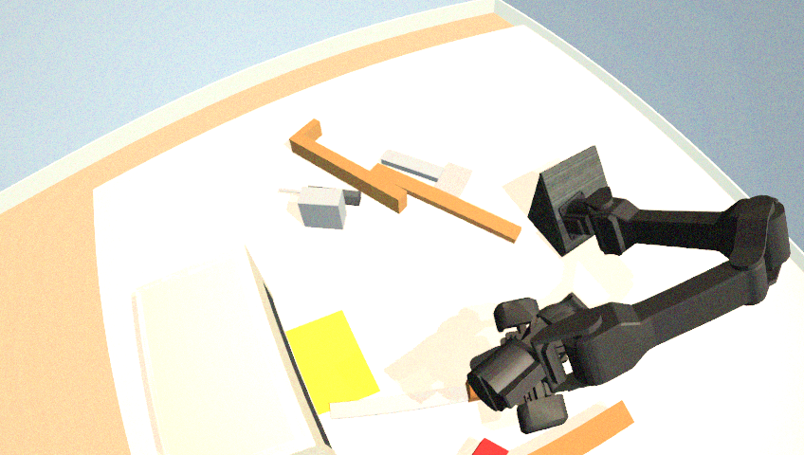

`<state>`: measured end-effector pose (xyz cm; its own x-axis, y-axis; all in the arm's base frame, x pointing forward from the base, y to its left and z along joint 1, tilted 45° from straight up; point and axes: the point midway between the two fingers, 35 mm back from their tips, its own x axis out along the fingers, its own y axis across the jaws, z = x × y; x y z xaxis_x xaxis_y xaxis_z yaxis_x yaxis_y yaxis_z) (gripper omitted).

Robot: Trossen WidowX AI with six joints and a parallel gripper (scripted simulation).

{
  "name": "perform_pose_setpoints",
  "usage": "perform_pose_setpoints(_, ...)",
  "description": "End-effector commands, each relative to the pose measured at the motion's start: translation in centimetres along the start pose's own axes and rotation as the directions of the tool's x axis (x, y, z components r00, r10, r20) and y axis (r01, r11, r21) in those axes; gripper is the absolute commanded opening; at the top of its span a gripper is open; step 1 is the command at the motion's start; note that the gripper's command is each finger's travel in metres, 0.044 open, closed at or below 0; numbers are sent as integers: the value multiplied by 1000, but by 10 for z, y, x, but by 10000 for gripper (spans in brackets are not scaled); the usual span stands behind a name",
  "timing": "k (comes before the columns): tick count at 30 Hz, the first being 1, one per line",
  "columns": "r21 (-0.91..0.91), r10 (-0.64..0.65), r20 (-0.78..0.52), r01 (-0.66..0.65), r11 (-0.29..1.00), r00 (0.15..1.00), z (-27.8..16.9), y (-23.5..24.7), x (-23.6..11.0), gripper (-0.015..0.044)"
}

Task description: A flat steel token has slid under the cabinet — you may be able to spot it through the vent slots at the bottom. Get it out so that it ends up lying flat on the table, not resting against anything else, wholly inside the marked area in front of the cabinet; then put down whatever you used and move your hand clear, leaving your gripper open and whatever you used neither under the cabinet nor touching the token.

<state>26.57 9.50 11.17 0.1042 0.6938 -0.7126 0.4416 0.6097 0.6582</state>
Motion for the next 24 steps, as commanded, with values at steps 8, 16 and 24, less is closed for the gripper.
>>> perform_pose_setpoints(8, -26, 2, -1, -2, 1000, 1000, 12, 1, 0, 0)
perform_pose_setpoints(16, -35, 1, -1, -1, 999, 1000, 22, 2, 0, 0)
perform_pose_setpoints(24, -41, 1, 0, -1, 999, 1000, 31, 2, 0, 0)
